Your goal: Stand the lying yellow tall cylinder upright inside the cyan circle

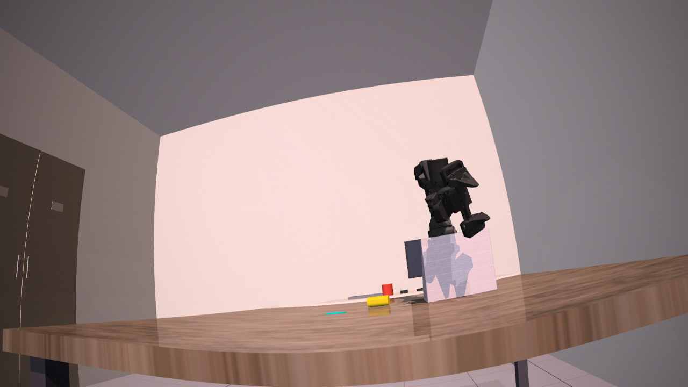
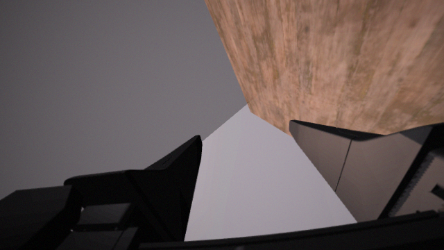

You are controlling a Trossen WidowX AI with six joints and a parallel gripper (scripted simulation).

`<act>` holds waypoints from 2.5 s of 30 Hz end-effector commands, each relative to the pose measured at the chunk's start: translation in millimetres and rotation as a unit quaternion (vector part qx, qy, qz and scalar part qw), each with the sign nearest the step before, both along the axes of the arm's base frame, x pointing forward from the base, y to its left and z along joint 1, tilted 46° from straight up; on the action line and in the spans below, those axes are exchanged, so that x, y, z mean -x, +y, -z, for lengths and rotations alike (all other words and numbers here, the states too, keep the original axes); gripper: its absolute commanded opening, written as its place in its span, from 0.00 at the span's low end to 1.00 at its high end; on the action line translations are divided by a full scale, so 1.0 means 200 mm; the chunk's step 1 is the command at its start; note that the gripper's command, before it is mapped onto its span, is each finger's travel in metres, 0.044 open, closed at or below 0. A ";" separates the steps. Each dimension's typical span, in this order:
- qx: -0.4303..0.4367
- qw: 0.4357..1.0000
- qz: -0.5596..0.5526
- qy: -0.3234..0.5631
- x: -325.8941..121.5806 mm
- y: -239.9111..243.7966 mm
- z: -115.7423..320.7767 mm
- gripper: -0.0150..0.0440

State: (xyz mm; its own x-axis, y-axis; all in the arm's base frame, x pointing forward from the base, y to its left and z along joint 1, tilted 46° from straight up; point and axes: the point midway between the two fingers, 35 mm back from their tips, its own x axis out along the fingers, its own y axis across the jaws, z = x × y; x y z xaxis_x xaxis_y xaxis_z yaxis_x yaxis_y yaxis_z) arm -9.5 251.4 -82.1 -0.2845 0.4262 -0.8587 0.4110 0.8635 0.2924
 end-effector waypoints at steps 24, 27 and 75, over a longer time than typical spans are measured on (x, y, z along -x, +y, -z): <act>0.208 0.951 0.060 -0.220 -0.96 -0.34 -0.16 0.78; 0.248 0.939 0.056 -0.231 -1.05 -0.45 -0.21 0.78; 0.571 0.812 -0.084 -0.085 -1.17 -2.02 -0.61 0.78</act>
State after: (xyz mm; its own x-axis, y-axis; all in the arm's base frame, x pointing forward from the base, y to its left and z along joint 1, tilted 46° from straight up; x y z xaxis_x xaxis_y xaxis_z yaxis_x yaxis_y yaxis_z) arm 226.9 -143.1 48.1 -0.0964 -0.6998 -0.7078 0.3016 0.6572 -0.6908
